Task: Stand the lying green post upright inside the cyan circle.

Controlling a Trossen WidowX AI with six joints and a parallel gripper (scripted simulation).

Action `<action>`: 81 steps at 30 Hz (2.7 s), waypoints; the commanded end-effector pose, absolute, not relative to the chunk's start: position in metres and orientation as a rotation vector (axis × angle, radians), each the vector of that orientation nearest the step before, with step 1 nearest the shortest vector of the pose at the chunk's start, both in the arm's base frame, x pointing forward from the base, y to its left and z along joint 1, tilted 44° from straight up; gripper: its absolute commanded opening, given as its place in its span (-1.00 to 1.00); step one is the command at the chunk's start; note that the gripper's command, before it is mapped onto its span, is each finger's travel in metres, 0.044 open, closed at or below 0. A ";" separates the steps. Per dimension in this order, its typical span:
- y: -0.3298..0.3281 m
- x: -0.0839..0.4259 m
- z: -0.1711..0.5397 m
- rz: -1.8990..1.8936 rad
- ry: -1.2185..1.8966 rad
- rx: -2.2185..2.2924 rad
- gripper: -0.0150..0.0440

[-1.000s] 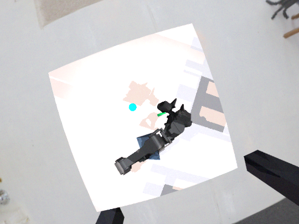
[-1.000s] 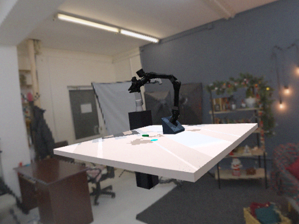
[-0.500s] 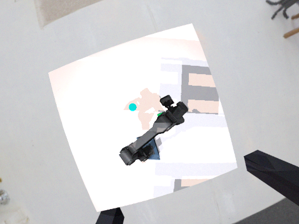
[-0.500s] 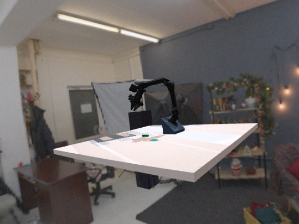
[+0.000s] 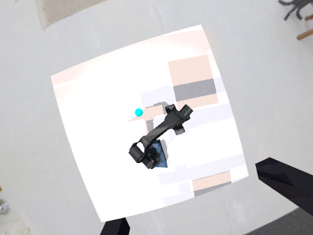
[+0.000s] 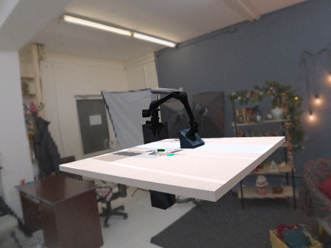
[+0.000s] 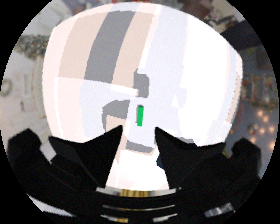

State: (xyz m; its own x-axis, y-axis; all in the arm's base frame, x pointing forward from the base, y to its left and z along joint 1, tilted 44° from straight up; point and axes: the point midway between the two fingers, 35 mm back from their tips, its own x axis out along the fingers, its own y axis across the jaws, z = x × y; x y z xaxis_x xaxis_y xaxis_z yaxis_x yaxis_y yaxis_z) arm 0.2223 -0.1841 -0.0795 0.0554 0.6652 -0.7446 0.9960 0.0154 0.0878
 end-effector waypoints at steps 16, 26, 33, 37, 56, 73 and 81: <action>-0.114 0.223 -0.153 -0.684 1.717 1.709 0.30; -0.095 0.221 -0.167 -0.686 1.716 1.725 0.03; -0.095 0.221 -0.167 -0.686 1.716 1.725 -0.42; -0.097 0.221 -0.165 -0.687 1.716 1.725 -0.42; -0.139 0.224 -0.127 -0.692 1.713 1.722 -0.42; -0.175 0.218 -0.085 -0.691 1.715 1.722 -0.42; -0.175 0.223 -0.076 -0.661 1.716 1.698 -0.42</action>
